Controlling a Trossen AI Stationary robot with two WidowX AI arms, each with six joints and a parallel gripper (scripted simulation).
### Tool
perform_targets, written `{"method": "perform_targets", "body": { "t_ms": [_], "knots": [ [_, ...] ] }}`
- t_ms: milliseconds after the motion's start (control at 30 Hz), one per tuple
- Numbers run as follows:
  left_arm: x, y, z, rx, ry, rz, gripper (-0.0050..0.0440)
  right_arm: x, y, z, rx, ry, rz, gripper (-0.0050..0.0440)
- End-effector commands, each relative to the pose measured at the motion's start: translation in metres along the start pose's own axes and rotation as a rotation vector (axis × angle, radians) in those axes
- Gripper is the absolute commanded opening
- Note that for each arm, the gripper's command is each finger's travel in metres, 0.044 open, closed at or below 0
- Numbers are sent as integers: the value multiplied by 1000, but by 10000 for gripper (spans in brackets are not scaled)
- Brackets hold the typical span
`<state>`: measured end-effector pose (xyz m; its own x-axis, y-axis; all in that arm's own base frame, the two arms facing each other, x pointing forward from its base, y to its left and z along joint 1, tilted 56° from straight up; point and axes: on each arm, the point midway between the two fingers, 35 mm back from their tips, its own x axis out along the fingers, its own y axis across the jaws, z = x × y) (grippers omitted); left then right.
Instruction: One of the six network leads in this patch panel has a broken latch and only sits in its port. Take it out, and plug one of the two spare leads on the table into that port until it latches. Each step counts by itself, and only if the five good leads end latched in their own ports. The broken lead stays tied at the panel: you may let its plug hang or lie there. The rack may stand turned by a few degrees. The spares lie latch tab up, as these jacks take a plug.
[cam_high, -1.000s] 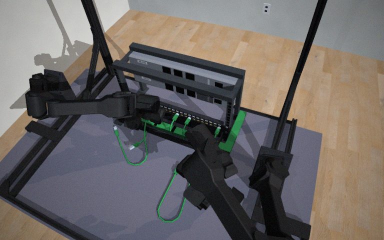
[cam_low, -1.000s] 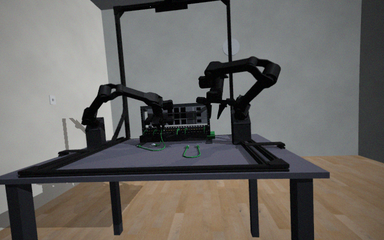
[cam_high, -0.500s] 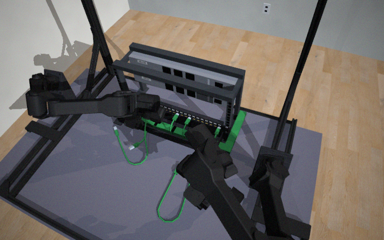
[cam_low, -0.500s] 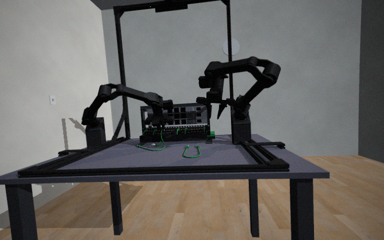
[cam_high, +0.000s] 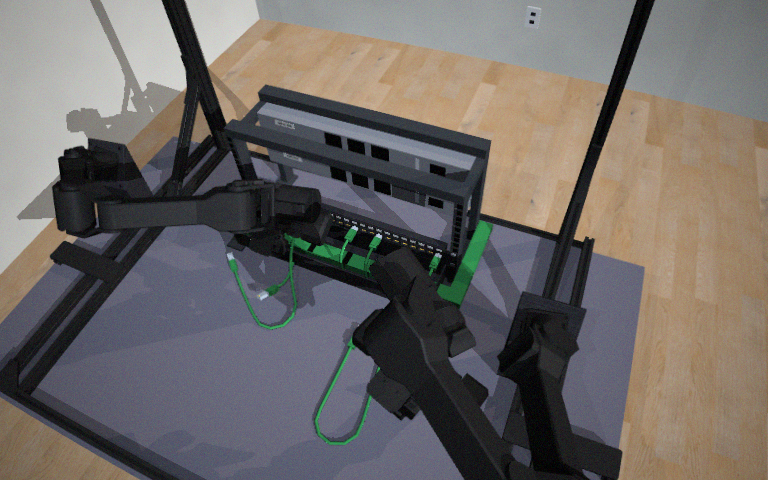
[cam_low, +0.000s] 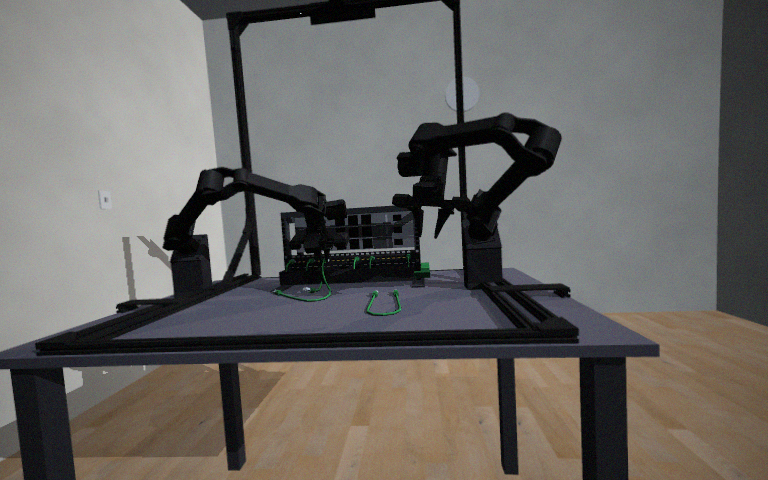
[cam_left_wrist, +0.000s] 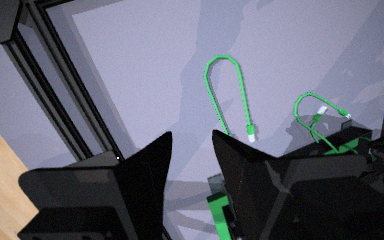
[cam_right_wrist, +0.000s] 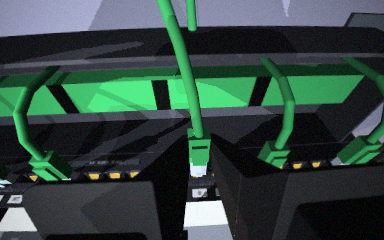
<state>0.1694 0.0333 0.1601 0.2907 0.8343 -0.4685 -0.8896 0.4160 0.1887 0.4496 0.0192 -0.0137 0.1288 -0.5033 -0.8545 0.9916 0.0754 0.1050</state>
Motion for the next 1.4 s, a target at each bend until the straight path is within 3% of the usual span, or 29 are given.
{"method": "perform_targets", "body": {
  "t_ms": [0, 1367],
  "knots": [
    [0, 0, 0, 0, 0, 0, 176, 0, 0, -1, 3, -1, 2, 54],
    [0, 0, 0, 0, 0, 0, 176, 5, 0, -12, 3, -1, 2, 54]
  ]
}}
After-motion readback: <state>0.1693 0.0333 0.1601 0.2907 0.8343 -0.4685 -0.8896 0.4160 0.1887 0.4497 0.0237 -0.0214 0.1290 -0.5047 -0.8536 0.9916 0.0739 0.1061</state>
